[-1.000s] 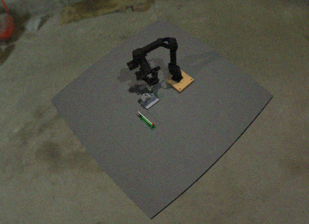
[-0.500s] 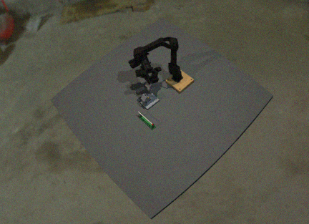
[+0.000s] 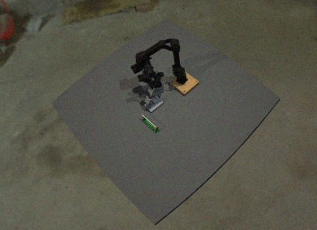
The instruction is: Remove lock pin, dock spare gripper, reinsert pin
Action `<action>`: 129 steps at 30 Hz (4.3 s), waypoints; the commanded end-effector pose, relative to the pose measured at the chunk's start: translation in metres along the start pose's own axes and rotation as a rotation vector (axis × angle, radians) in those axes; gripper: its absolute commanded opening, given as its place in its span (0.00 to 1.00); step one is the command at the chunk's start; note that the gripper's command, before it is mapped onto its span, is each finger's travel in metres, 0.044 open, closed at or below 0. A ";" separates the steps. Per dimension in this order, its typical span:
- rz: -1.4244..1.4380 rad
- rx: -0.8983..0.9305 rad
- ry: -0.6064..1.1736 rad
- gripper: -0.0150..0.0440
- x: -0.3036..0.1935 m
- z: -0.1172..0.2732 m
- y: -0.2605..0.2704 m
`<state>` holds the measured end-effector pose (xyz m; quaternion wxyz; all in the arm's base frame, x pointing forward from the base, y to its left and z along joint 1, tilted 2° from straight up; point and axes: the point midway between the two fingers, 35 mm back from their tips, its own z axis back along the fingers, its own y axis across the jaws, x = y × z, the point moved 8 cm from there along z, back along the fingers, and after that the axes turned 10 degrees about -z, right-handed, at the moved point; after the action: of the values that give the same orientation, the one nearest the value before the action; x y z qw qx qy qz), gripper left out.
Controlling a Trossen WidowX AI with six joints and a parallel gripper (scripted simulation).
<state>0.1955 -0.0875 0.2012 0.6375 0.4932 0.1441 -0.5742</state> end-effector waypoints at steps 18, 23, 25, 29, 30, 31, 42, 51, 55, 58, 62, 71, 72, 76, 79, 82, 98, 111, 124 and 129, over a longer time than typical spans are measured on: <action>0.016 0.012 0.008 0.25 0.025 -0.017 0.005; 0.016 0.012 0.008 0.25 0.031 -0.021 0.006; 0.016 0.012 0.008 0.25 0.033 -0.022 0.007; 0.016 0.012 0.008 0.25 0.038 -0.025 0.008; 0.016 0.012 0.008 0.25 0.040 -0.026 0.008; 0.016 0.012 0.008 0.25 0.041 -0.027 0.008; 0.010 0.005 0.006 0.25 0.041 -0.026 0.007; 0.010 0.005 0.006 0.52 0.041 -0.026 0.007; 0.010 0.005 0.006 0.70 0.041 -0.026 0.007; 0.010 0.005 0.006 0.83 0.041 -0.026 0.007; 0.010 0.005 0.006 1.00 0.041 -0.026 0.007; 0.002 0.004 0.009 1.00 0.026 -0.018 0.004; 0.001 0.004 0.010 1.00 0.024 -0.017 0.004; -0.003 0.004 0.013 1.00 0.015 -0.012 0.002; -0.006 0.004 0.015 1.00 0.009 -0.008 0.001; -0.010 0.004 0.017 1.00 0.003 -0.005 0.000; -0.031 0.023 -0.014 1.00 -0.030 0.008 -0.006; -0.032 0.055 -0.067 1.00 -0.055 0.016 0.001; -0.032 0.087 -0.110 1.00 -0.081 0.025 0.013; -0.025 0.088 -0.109 1.00 -0.078 0.025 0.012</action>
<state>0.1732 -0.0627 0.2781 0.6145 0.4866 0.0888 -0.6146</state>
